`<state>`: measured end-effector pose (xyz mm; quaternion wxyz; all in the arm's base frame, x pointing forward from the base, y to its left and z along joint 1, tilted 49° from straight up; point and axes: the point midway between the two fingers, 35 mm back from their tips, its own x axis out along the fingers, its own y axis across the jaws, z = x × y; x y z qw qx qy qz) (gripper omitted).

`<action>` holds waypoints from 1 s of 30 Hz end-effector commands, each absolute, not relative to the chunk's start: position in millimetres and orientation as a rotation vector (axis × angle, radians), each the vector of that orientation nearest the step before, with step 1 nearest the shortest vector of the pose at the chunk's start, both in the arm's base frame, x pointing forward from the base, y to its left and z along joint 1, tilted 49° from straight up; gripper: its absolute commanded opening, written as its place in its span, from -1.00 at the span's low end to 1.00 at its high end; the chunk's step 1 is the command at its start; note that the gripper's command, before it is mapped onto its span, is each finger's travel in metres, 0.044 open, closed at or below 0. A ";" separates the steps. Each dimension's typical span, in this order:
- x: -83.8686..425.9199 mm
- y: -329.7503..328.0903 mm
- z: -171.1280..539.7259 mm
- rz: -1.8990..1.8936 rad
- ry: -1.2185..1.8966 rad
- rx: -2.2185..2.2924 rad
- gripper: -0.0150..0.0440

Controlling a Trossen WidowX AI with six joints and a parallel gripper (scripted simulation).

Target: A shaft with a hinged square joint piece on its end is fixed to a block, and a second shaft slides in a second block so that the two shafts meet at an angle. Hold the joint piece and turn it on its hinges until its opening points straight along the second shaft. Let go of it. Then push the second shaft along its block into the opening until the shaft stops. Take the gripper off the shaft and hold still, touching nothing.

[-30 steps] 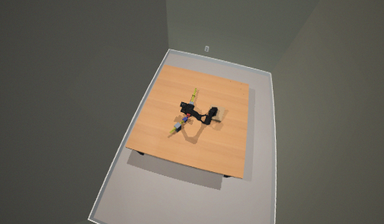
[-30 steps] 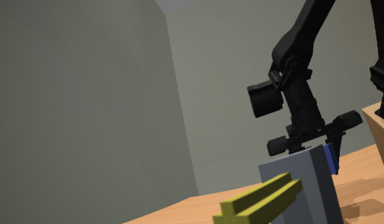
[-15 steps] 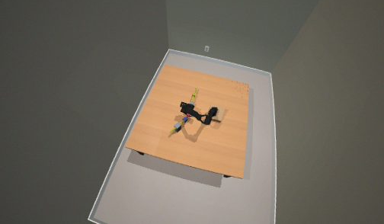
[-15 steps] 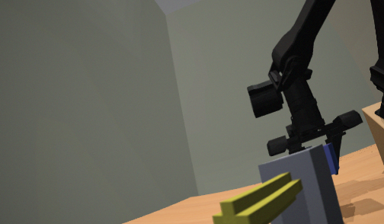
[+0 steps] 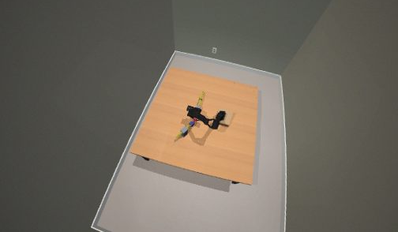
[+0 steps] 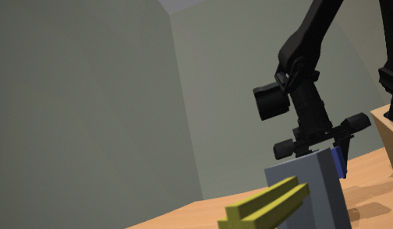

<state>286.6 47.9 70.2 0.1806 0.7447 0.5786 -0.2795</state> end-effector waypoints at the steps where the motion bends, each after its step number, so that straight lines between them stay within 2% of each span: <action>1: 286.6 47.9 70.2 -0.790 1.634 2.104 -0.08; 6: 286.6 47.9 70.2 -0.790 1.634 2.104 -0.49; 30: 291.2 44.9 71.6 -0.727 1.615 1.993 -0.49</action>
